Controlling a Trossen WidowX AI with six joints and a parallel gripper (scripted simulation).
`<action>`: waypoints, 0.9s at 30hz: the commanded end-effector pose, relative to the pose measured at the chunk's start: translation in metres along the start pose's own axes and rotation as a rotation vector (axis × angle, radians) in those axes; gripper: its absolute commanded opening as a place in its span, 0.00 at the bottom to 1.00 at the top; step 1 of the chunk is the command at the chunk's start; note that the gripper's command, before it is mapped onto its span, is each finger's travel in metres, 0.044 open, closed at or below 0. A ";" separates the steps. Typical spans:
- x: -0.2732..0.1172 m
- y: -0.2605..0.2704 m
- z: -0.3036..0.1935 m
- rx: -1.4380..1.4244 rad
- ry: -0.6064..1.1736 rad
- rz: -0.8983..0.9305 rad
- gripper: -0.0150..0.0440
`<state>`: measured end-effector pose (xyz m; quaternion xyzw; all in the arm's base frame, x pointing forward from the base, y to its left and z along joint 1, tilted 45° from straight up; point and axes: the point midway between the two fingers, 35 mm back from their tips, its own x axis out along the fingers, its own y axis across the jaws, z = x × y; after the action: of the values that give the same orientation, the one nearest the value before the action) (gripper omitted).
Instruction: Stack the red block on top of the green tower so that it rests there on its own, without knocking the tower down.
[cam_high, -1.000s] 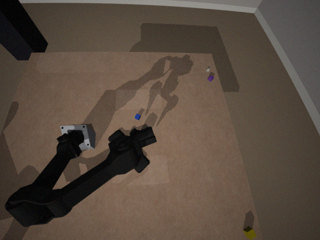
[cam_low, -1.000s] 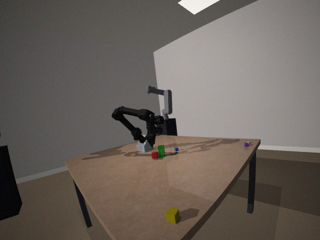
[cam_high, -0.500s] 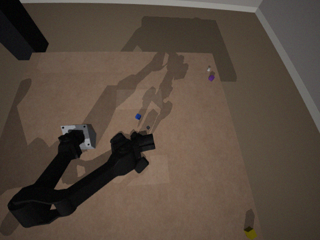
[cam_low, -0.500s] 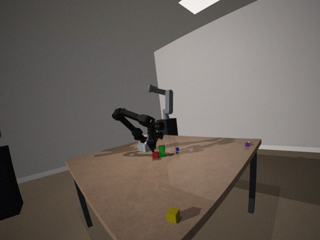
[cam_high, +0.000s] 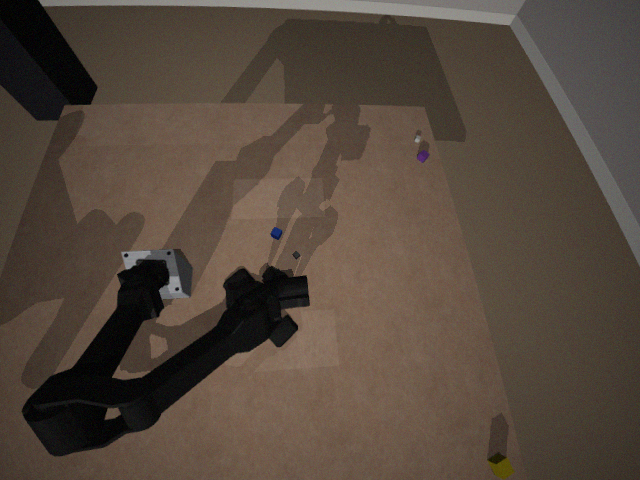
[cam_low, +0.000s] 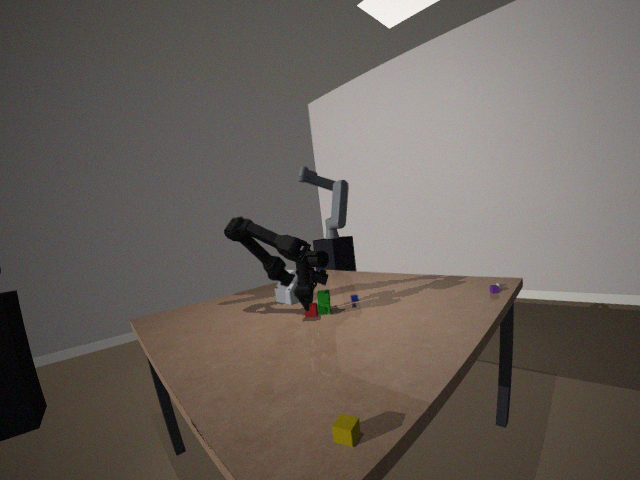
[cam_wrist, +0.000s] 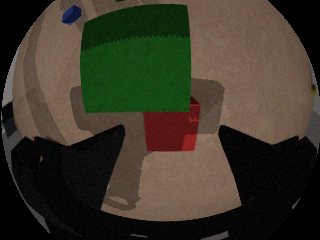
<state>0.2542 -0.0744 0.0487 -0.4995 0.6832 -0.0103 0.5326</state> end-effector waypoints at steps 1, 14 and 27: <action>0.009 0.002 -0.001 -0.009 0.007 0.001 1.00; 0.027 0.002 -0.003 -0.009 0.010 -0.002 1.00; 0.027 0.002 -0.003 -0.009 0.010 -0.002 1.00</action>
<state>0.2524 -0.0932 0.0296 -0.5007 0.6852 -0.0101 0.5288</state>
